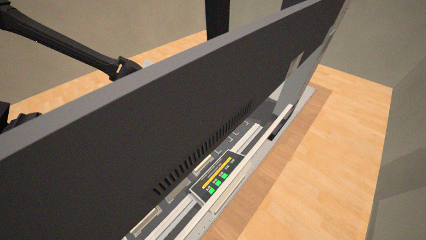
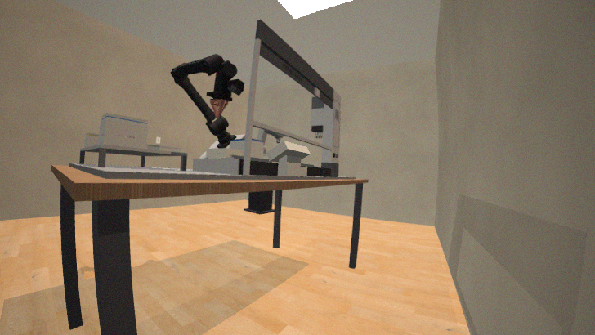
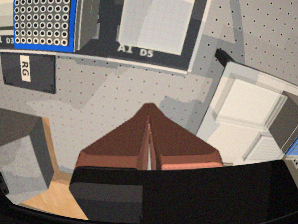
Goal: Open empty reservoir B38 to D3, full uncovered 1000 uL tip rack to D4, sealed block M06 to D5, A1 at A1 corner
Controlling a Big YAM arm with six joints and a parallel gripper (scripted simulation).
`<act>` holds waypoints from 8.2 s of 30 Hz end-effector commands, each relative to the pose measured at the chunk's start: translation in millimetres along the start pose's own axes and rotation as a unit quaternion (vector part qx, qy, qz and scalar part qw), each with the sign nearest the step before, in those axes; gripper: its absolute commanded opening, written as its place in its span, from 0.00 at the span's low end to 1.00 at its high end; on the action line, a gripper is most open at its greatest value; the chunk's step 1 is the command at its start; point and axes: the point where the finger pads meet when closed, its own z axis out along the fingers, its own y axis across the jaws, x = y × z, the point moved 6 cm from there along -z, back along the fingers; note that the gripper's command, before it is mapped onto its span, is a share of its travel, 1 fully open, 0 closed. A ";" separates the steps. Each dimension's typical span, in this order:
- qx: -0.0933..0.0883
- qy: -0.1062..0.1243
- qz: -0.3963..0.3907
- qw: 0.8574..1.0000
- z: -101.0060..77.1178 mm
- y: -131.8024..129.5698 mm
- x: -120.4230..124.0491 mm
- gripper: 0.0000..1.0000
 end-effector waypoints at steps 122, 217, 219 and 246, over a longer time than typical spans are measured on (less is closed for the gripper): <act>0.009 -0.028 -0.670 0.742 -15.9 354.2 15.9 0.00; -0.004 -0.005 -0.674 0.739 14.9 601.5 114.0 0.00; -0.002 -0.006 -0.677 0.736 16.2 602.2 115.1 0.00; -0.003 -0.004 -0.682 0.731 57.1 601.1 114.5 0.00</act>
